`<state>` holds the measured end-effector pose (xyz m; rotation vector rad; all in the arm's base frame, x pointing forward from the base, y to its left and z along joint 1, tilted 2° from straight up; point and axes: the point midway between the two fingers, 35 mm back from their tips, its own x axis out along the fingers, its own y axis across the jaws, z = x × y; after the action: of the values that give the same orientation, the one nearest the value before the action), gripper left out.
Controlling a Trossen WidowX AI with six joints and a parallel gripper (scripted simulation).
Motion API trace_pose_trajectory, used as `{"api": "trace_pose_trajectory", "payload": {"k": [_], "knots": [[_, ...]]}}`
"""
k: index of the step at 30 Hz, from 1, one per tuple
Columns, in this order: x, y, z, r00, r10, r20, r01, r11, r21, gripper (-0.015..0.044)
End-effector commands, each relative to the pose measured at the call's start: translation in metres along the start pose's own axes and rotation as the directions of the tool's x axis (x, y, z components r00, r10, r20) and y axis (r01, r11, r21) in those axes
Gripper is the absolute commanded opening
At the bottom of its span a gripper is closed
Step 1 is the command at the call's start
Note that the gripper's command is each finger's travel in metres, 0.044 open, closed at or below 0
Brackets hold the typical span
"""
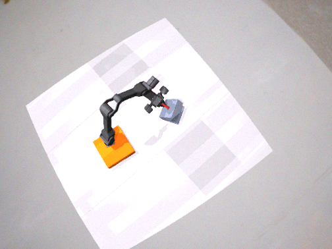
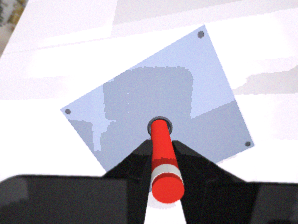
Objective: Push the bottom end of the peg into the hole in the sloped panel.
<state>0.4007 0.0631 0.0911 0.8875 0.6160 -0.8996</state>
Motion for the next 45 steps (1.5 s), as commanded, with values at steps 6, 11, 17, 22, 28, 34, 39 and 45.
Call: {"api": "trace_pose_trajectory", "payload": {"k": [6,11,17,22,28,34,39,45], "knots": [[0.006,0.0,0.002,1.0,-0.001,0.004,0.001,1.0,-0.001,0.0],[0.009,0.0,0.002,1.0,-0.001,0.004,0.001,1.0,-0.001,0.0],[0.011,0.0,0.002,1.0,-0.001,0.004,0.001,1.0,-0.001,0.0],[0.014,0.0,0.002,1.0,-0.001,0.004,0.001,1.0,-0.001,0.0],[0.016,0.0,0.002,1.0,-0.001,0.004,0.001,1.0,-0.001,0.0],[0.018,0.0,0.002,1.0,-0.001,0.004,0.001,1.0,-0.001,0.0],[0.017,0.0,0.001,1.0,0.0,-0.001,0.0,1.0,-0.001,0.0],[0.017,0.0,0.001,1.0,0.0,-0.001,0.0,1.0,-0.001,0.0]]}}
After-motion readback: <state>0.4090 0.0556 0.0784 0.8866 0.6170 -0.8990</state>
